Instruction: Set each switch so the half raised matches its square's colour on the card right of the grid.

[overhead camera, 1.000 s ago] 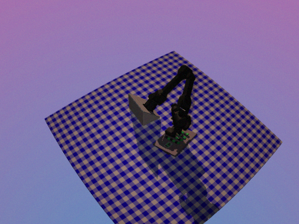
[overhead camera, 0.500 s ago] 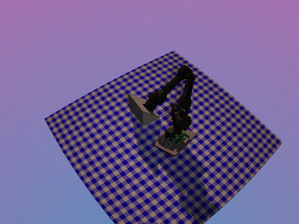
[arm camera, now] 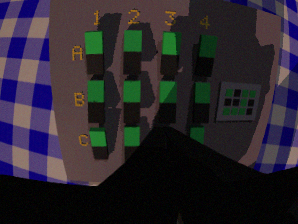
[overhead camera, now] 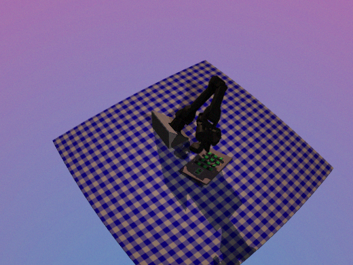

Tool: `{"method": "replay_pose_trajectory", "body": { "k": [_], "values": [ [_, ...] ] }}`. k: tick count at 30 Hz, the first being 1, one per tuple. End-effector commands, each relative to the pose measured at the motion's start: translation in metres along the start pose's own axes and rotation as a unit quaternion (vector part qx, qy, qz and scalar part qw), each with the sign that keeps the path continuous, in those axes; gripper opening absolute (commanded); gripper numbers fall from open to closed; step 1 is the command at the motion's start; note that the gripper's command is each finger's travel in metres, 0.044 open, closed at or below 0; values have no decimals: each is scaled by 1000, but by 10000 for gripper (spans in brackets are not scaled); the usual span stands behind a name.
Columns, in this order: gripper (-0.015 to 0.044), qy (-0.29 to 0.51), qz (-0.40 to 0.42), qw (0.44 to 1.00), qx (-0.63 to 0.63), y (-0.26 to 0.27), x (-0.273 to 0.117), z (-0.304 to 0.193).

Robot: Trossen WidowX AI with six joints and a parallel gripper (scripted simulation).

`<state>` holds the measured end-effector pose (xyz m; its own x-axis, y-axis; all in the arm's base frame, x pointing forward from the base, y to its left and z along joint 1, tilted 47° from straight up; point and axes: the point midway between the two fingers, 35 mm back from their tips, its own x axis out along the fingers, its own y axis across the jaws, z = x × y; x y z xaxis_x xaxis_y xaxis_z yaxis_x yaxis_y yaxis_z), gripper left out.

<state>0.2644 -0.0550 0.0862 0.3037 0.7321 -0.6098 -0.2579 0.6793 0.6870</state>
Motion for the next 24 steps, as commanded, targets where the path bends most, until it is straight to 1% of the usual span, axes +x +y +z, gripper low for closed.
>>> {"method": "replay_pose_trajectory", "body": {
  "k": [1,4,8,24],
  "values": [
    [0,4,3,1000,5,-14,0,-13],
    [0,3,3,1000,5,-14,2,-13],
    [0,-9,3,1000,5,-14,33,-14],
    [0,-10,4,1000,4,-13,50,-14]
  ]
}}
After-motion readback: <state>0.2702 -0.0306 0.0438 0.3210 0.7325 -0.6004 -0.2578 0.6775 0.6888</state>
